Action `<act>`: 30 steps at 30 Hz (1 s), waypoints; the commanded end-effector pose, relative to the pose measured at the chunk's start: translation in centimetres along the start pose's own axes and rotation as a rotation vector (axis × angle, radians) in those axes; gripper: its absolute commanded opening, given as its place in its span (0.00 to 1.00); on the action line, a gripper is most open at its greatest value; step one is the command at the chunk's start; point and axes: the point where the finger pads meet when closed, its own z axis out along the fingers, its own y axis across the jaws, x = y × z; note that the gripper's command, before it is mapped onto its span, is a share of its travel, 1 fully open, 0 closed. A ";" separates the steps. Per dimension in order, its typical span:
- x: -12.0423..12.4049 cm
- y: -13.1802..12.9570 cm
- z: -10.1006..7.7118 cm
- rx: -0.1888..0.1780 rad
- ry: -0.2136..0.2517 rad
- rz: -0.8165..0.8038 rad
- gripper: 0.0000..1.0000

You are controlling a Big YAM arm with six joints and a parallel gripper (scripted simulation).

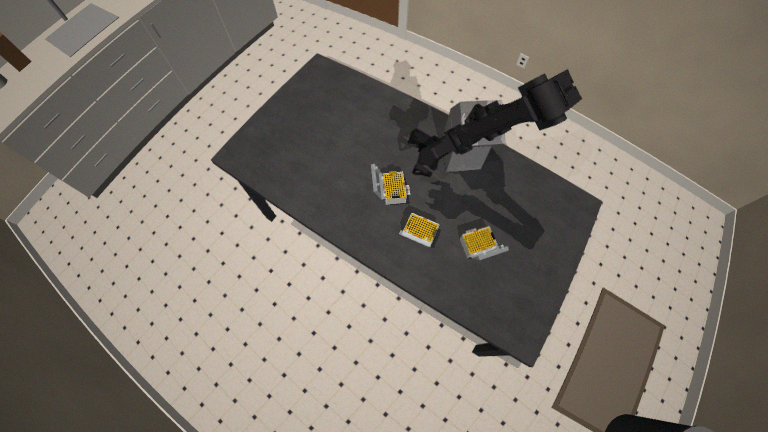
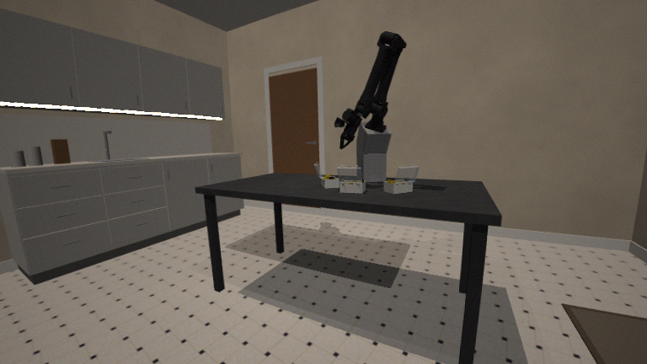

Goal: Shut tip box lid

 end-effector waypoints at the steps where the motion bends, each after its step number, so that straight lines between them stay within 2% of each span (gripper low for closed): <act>1: 0.6 0.8 -0.7 -0.060 -0.027 -0.013 1.00; 5: 1.9 0.4 -1.3 -0.060 -0.027 -0.012 1.00; 7: 2.2 -0.1 -1.3 -0.040 -0.015 -0.011 1.00; 10: 1.6 0.8 -1.2 -0.059 -0.028 -0.010 1.00; 12: 1.5 0.6 -1.2 -0.057 -0.032 -0.002 1.00; 17: 3.2 0.4 1.2 -0.047 -0.019 -0.011 1.00; 19: 3.2 0.4 1.2 -0.047 -0.019 -0.011 1.00; 30: 6.0 0.3 6.0 -0.045 -0.017 -0.011 1.00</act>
